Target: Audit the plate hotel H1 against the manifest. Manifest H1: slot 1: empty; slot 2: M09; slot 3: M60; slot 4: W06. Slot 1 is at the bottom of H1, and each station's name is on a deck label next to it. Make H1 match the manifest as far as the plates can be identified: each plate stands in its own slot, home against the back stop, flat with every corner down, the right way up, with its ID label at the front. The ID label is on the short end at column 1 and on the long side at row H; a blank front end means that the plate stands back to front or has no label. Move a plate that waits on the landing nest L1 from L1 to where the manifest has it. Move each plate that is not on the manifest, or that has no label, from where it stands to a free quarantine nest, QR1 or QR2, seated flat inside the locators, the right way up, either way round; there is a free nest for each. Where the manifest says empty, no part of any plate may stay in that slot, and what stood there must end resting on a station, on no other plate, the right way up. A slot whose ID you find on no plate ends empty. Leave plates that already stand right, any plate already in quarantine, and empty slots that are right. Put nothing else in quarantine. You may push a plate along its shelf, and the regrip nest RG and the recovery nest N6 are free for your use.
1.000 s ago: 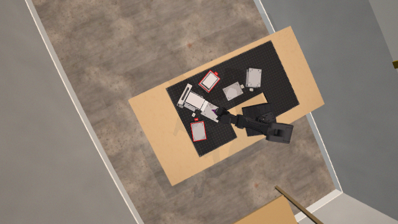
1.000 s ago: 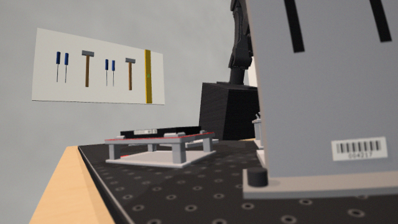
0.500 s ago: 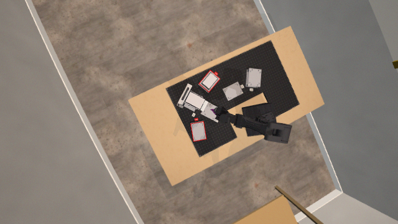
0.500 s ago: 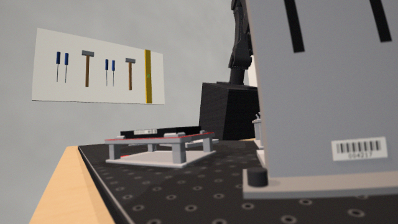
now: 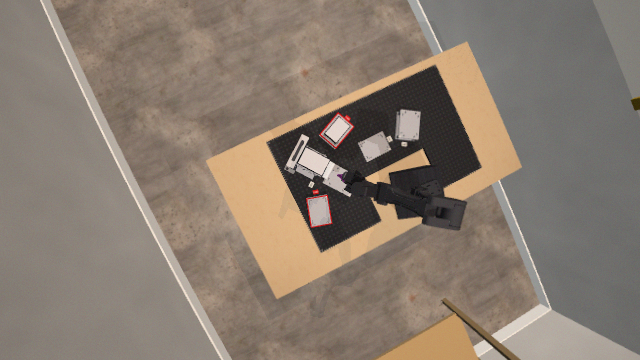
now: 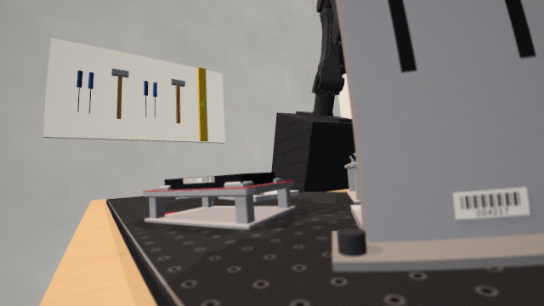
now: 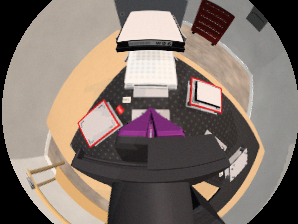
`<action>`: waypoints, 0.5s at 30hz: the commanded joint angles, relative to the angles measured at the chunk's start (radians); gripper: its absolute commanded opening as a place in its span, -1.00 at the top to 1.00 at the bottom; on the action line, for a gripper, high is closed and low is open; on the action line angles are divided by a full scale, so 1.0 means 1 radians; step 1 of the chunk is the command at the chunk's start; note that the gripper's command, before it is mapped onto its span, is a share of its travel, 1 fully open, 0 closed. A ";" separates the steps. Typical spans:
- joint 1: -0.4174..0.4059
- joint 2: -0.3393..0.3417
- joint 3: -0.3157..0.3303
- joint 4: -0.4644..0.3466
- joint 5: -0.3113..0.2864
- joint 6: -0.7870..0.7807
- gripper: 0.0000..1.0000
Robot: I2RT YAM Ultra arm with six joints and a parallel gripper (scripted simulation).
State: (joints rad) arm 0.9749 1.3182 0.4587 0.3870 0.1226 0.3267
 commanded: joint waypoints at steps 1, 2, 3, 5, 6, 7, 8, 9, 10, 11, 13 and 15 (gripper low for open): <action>-0.001 -0.003 0.006 0.003 0.000 -0.001 1.00; -0.001 -0.003 0.006 0.003 0.000 -0.001 1.00; -0.002 0.000 0.009 0.003 -0.001 -0.001 1.00; -0.004 0.004 0.014 0.003 -0.003 -0.002 1.00; -0.005 0.006 0.016 0.002 -0.003 -0.002 1.00; -0.006 0.008 0.019 0.002 -0.004 -0.003 1.00; -0.007 0.011 0.021 0.002 -0.005 -0.003 1.00; -0.008 0.013 0.023 0.002 -0.006 -0.004 1.00; -0.009 0.015 0.026 0.002 -0.007 -0.004 1.00; -0.009 0.017 0.028 0.001 -0.007 -0.004 1.00; -0.011 0.022 0.033 0.001 -0.009 -0.005 1.00; -0.013 0.026 0.038 0.000 -0.011 -0.006 1.00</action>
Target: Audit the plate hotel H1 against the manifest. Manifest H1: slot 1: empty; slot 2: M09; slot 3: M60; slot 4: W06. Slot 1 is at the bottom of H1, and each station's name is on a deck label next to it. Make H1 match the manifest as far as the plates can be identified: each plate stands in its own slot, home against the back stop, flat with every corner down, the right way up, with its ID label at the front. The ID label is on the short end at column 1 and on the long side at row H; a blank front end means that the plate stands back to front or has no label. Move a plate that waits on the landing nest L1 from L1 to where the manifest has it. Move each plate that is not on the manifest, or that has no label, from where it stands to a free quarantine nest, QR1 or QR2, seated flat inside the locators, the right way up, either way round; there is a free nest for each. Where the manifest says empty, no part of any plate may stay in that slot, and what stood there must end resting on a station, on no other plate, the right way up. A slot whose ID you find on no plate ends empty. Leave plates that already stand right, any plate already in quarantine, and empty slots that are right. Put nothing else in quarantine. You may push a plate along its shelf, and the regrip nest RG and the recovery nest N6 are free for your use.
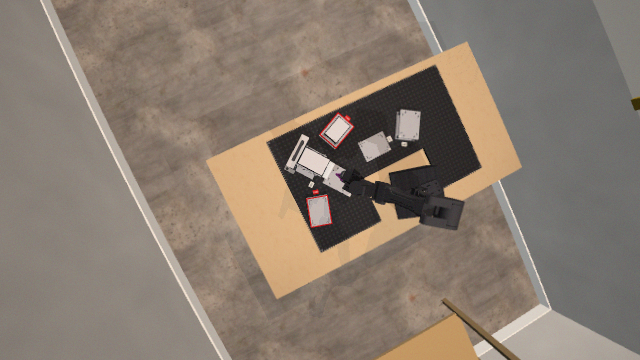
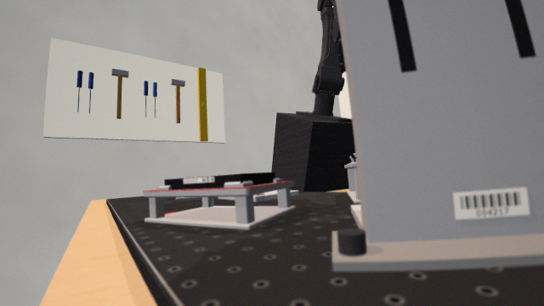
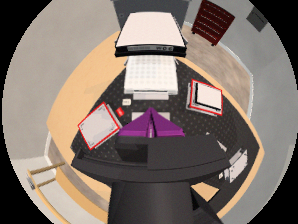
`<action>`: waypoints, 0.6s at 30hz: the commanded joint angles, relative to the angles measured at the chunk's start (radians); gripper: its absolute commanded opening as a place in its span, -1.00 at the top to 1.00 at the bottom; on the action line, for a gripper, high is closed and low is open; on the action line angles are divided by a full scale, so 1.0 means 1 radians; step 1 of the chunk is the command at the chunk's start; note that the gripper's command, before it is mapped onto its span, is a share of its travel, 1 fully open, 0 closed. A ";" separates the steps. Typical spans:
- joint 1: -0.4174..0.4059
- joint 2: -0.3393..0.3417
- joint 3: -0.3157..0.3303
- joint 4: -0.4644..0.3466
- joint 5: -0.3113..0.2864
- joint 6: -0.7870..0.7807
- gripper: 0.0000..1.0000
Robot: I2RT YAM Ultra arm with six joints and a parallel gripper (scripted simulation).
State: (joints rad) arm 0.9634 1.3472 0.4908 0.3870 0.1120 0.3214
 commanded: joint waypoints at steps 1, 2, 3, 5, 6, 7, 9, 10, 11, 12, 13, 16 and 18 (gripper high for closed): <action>-0.002 -0.001 0.009 0.000 -0.001 -0.001 1.00; -0.003 0.001 0.011 0.000 -0.001 -0.002 1.00; -0.003 0.001 0.011 0.000 -0.001 -0.002 1.00; -0.004 0.003 0.014 0.000 -0.002 -0.002 1.00; -0.005 0.006 0.016 -0.001 -0.003 -0.002 1.00; -0.006 0.008 0.019 -0.001 -0.004 -0.003 1.00; -0.008 0.012 0.024 -0.002 -0.005 -0.004 1.00; -0.009 0.014 0.027 -0.002 -0.006 -0.004 1.00; -0.009 0.016 0.029 -0.002 -0.007 -0.004 1.00; -0.010 0.018 0.032 -0.003 -0.008 -0.005 1.00; -0.011 0.021 0.034 -0.003 -0.008 -0.005 1.00; -0.013 0.027 0.042 -0.004 -0.011 -0.006 1.00; -0.015 0.031 0.047 -0.005 -0.012 -0.007 1.00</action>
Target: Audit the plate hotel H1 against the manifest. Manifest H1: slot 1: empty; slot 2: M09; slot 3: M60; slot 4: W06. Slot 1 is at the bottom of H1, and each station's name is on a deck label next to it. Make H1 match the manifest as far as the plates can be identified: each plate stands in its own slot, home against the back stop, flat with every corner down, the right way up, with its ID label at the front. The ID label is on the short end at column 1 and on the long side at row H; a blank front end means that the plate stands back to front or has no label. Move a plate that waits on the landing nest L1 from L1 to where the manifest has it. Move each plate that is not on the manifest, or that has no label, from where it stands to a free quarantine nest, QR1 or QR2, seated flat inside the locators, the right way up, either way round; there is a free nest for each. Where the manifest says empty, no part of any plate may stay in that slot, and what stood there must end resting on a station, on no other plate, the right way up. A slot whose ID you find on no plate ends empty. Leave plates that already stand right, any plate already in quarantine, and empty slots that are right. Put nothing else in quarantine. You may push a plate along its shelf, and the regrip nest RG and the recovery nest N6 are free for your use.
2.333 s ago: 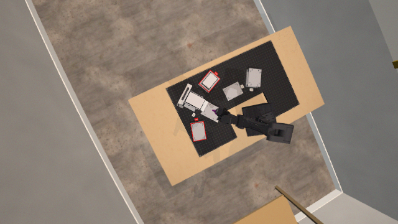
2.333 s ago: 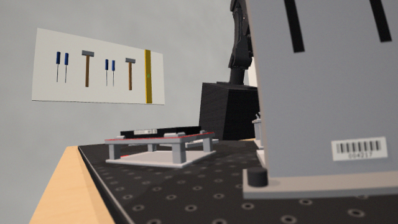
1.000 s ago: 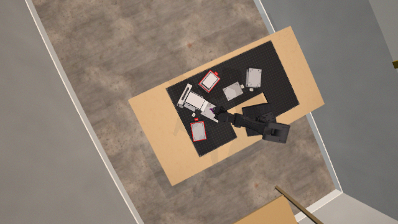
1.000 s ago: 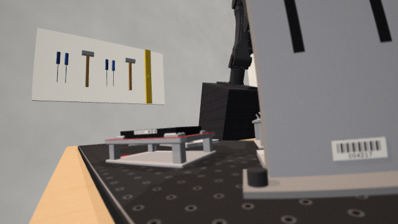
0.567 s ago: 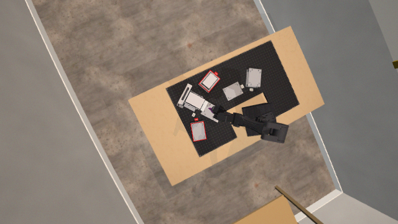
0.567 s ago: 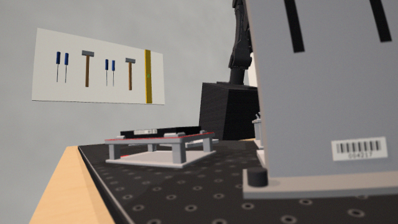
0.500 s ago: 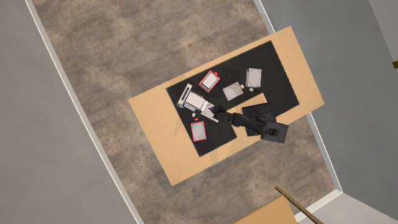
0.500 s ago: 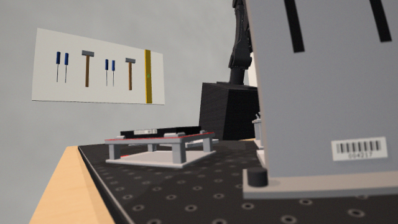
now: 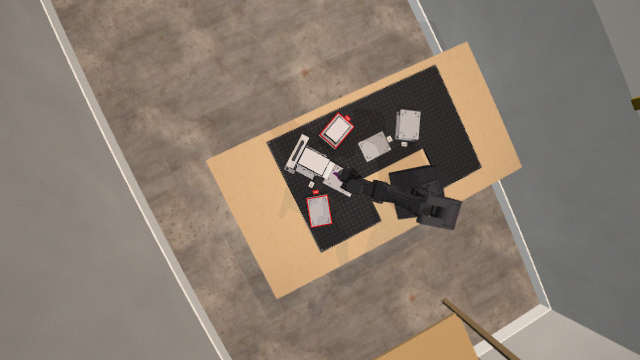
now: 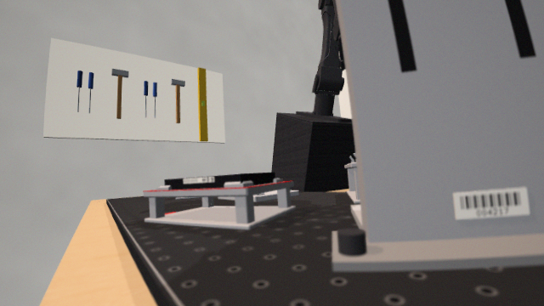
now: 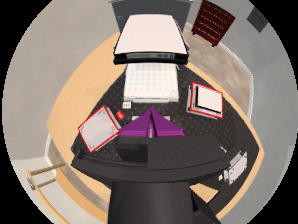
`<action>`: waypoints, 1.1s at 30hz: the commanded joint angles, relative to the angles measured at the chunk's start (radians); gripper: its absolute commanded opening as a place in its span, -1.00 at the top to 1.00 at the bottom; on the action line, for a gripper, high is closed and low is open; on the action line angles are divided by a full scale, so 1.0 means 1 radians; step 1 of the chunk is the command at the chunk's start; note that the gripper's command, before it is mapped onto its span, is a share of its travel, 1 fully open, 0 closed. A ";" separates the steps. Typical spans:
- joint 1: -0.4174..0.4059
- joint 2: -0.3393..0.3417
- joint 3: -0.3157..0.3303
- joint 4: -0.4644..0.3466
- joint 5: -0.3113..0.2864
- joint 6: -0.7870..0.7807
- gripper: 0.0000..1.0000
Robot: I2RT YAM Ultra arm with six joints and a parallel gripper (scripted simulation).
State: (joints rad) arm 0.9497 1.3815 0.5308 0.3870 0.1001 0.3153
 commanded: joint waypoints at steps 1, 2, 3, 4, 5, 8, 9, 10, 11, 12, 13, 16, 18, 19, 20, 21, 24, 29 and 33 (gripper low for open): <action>-0.002 -0.001 0.009 -0.005 -0.001 -0.001 1.00; -0.002 -0.001 0.009 -0.005 -0.001 -0.001 1.00; -0.002 -0.001 0.009 -0.005 -0.001 -0.001 1.00; -0.003 0.001 0.012 -0.006 -0.002 -0.002 1.00; -0.004 0.003 0.014 -0.006 -0.002 -0.002 1.00; -0.006 0.009 0.022 -0.007 -0.004 -0.003 1.00; -0.007 0.011 0.024 -0.008 -0.005 -0.003 1.00; -0.008 0.013 0.027 -0.008 -0.006 -0.004 1.00; -0.008 0.015 0.029 -0.009 -0.006 -0.004 1.00; -0.009 0.017 0.032 -0.009 -0.007 -0.004 1.00; -0.010 0.019 0.035 -0.010 -0.008 -0.005 1.00; -0.012 0.026 0.042 -0.011 -0.010 -0.006 1.00; -0.014 0.030 0.047 -0.012 -0.011 -0.006 1.00; -0.014 0.030 0.047 -0.012 -0.011 -0.006 1.00; -0.014 0.030 0.047 -0.012 -0.011 -0.006 1.00; -0.014 0.032 0.050 -0.012 -0.012 -0.007 1.00; -0.017 0.038 0.058 -0.014 -0.014 -0.008 1.00; -0.020 0.048 0.071 -0.017 -0.017 -0.009 1.00; -0.023 0.056 0.081 -0.019 -0.019 -0.011 1.00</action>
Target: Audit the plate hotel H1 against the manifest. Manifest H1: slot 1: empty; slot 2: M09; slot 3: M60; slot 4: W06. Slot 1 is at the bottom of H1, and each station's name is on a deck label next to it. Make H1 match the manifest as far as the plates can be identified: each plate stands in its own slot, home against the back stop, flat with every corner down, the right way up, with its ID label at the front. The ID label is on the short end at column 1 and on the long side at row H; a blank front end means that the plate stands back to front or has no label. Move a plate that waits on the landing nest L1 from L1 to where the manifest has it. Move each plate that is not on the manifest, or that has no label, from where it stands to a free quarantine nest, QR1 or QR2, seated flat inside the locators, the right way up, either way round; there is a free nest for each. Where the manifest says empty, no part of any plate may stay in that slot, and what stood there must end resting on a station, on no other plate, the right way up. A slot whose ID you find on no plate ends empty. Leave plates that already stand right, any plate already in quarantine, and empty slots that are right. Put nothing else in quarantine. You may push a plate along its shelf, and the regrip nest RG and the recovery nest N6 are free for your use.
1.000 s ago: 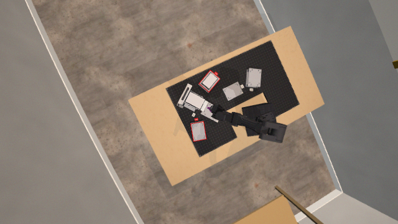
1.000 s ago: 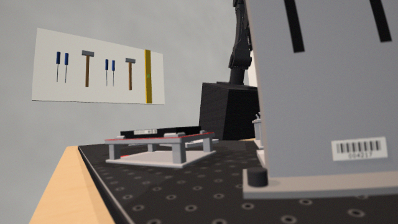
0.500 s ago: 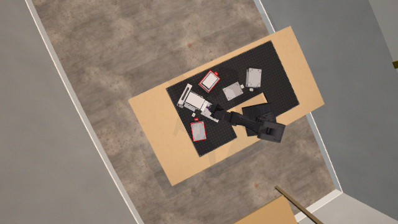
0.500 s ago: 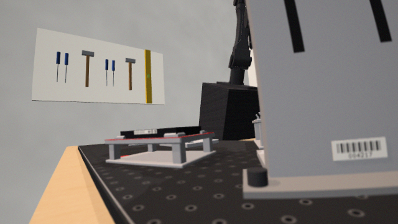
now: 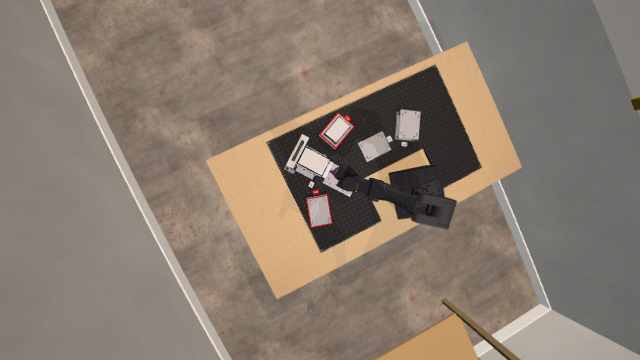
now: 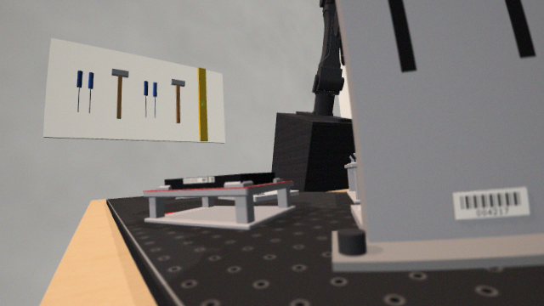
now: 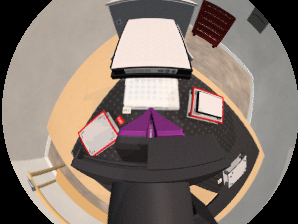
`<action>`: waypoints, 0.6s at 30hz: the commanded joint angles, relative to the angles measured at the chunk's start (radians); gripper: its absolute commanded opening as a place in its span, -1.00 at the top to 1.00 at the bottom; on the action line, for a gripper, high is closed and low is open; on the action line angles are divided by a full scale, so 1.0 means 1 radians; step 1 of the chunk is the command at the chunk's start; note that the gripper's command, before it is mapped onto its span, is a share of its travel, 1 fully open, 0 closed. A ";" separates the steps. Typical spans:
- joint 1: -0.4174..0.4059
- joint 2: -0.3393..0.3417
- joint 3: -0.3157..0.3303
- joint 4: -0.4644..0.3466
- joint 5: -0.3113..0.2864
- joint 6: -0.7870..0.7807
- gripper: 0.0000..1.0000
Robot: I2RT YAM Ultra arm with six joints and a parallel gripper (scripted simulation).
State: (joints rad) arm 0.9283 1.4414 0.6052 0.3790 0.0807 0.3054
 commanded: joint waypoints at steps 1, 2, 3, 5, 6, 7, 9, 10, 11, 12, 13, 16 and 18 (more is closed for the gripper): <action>-0.002 -0.002 0.009 -0.011 -0.001 -0.001 1.00; -0.003 0.000 0.012 -0.012 -0.001 -0.001 1.00; -0.003 0.000 0.012 -0.012 -0.001 -0.001 1.00; -0.004 0.002 0.014 -0.013 -0.002 -0.002 1.00; -0.004 0.004 0.017 -0.013 -0.002 -0.002 1.00; -0.005 0.006 0.020 -0.014 -0.003 -0.002 1.00; -0.006 0.010 0.025 -0.015 -0.004 -0.003 1.00; -0.007 0.012 0.028 -0.016 -0.005 -0.003 1.00; -0.008 0.014 0.030 -0.016 -0.005 -0.003 1.00; -0.008 0.016 0.033 -0.017 -0.006 -0.004 1.00; -0.009 0.018 0.036 -0.017 -0.007 -0.004 1.00; -0.011 0.024 0.043 -0.019 -0.008 -0.005 1.00; -0.012 0.028 0.049 -0.021 -0.009 -0.006 1.00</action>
State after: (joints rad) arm 0.9176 1.4734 0.6468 0.3691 0.0711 0.3004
